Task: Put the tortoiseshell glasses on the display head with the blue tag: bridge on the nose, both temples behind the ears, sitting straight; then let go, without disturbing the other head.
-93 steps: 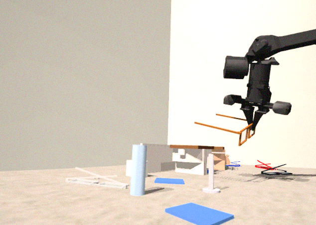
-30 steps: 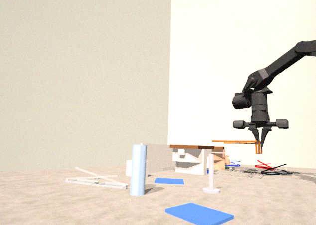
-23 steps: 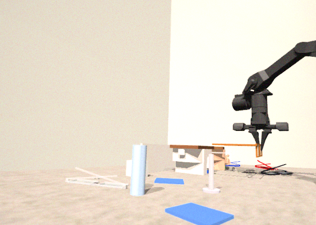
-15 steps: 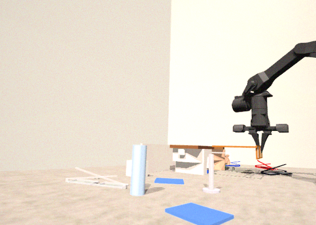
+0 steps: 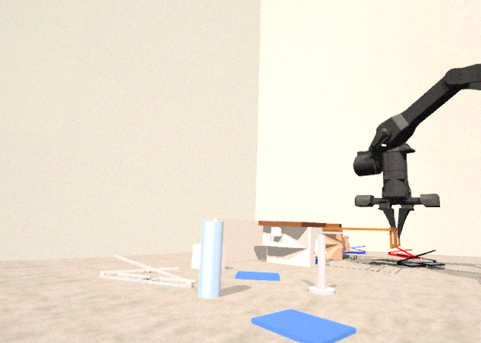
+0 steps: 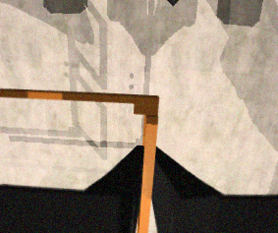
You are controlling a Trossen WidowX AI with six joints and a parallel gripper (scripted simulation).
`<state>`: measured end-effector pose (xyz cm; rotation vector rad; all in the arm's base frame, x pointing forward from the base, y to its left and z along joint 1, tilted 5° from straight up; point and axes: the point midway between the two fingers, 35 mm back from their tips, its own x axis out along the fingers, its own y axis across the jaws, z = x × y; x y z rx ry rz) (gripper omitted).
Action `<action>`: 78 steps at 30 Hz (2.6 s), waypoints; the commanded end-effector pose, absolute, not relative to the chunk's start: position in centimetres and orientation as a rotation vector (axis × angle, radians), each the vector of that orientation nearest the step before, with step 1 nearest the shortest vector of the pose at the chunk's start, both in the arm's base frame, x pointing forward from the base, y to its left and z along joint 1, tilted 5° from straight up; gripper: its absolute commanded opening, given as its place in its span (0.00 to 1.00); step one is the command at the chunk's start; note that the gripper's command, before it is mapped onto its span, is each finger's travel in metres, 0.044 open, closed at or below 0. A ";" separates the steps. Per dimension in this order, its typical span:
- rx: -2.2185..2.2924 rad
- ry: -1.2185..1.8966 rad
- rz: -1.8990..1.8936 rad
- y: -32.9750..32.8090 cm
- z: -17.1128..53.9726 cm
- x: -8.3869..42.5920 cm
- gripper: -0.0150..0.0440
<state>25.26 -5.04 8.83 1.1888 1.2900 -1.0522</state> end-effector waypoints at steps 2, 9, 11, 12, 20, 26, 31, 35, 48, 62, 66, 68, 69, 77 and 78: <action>1.190 1.299 -1.050 -5.0 8.2 25.3 0.25; 1.192 1.296 -1.047 -4.9 8.2 25.5 0.25; 1.193 1.295 -1.045 -4.9 8.2 25.7 0.25; 1.194 1.294 -1.045 -4.9 8.2 25.9 0.25; 1.196 1.291 -1.041 -4.7 8.2 26.8 0.25; 1.196 1.290 -1.041 -4.7 8.2 27.5 0.25; 1.197 1.290 -1.040 -4.6 8.2 28.1 0.25; 1.197 1.290 -1.040 -4.5 8.2 28.5 0.25; 1.195 1.292 -1.042 -4.3 8.3 30.2 0.25; 1.195 1.291 -1.041 -4.1 8.4 32.0 0.25; 1.196 1.291 -1.041 -4.0 8.4 32.5 0.25; 1.196 1.291 -1.041 -4.0 8.5 32.8 0.25; 1.196 1.291 -1.041 -4.0 8.5 32.9 0.25; 1.196 1.290 -1.040 -3.8 8.5 33.9 0.25; 1.196 1.290 -1.040 -3.8 8.5 34.1 0.25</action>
